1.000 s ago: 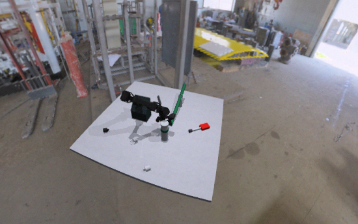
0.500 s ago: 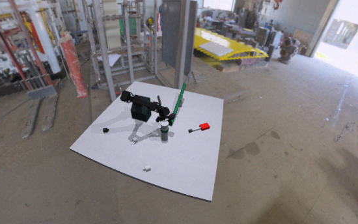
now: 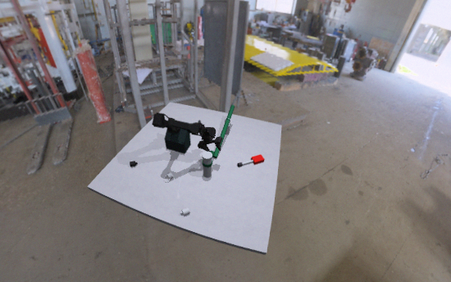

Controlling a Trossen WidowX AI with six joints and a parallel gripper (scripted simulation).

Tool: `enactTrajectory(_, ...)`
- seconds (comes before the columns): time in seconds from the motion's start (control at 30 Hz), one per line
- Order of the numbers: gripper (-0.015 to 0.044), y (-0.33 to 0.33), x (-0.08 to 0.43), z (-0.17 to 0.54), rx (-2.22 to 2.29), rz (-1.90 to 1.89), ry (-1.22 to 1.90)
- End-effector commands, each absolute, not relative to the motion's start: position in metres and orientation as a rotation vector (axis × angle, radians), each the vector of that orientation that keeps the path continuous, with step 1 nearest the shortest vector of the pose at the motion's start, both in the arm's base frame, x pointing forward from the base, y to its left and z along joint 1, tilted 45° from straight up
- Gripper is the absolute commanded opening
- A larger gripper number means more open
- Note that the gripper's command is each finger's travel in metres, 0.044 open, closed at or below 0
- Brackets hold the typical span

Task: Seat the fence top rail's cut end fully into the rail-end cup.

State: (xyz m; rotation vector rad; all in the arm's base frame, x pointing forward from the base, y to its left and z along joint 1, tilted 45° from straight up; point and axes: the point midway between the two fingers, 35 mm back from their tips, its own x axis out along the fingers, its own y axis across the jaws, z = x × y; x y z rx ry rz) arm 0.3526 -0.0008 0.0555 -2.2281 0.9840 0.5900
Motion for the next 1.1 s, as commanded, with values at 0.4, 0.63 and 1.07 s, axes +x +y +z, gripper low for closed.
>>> enactTrajectory(0.4,0.044,0.066,0.339,0.046,-1.758,0.357,0.992)
enactTrajectory(0.63,0.044,0.11,0.324,0.041,-1.317,0.118,0.992)
enactTrajectory(1.07,0.044,0.153,0.304,0.038,-0.869,-0.128,0.935)
